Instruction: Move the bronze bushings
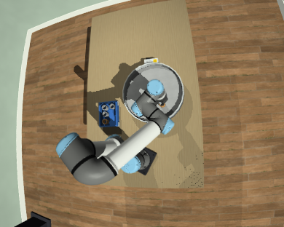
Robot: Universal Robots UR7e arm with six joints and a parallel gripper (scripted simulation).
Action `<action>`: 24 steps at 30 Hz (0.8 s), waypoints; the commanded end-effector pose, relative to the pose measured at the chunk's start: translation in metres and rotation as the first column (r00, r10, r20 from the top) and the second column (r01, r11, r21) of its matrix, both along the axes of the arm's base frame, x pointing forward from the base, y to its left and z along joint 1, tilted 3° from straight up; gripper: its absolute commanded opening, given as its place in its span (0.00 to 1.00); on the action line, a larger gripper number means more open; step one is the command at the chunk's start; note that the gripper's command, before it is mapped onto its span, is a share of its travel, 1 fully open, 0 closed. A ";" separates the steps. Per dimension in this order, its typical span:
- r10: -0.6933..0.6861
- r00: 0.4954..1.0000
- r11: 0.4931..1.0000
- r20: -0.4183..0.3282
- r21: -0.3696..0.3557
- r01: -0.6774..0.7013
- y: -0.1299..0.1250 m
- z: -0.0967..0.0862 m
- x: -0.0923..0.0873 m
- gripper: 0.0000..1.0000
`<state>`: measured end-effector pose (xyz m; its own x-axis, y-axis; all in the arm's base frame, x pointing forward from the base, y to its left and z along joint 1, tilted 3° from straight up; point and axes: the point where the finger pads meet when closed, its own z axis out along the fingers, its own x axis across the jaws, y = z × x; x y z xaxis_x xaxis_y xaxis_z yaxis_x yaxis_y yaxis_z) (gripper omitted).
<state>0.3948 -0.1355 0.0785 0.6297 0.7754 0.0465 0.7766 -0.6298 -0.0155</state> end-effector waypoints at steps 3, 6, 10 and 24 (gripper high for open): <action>0.000 1.000 1.000 0.001 -0.001 0.000 0.000 -0.002 0.000 0.00; 0.000 1.000 1.000 0.001 -0.001 0.000 0.000 -0.003 0.000 0.00; 0.000 1.000 1.000 0.001 -0.001 0.000 0.000 -0.003 0.000 0.00; 0.000 1.000 1.000 0.001 -0.001 0.000 0.000 -0.003 0.000 0.00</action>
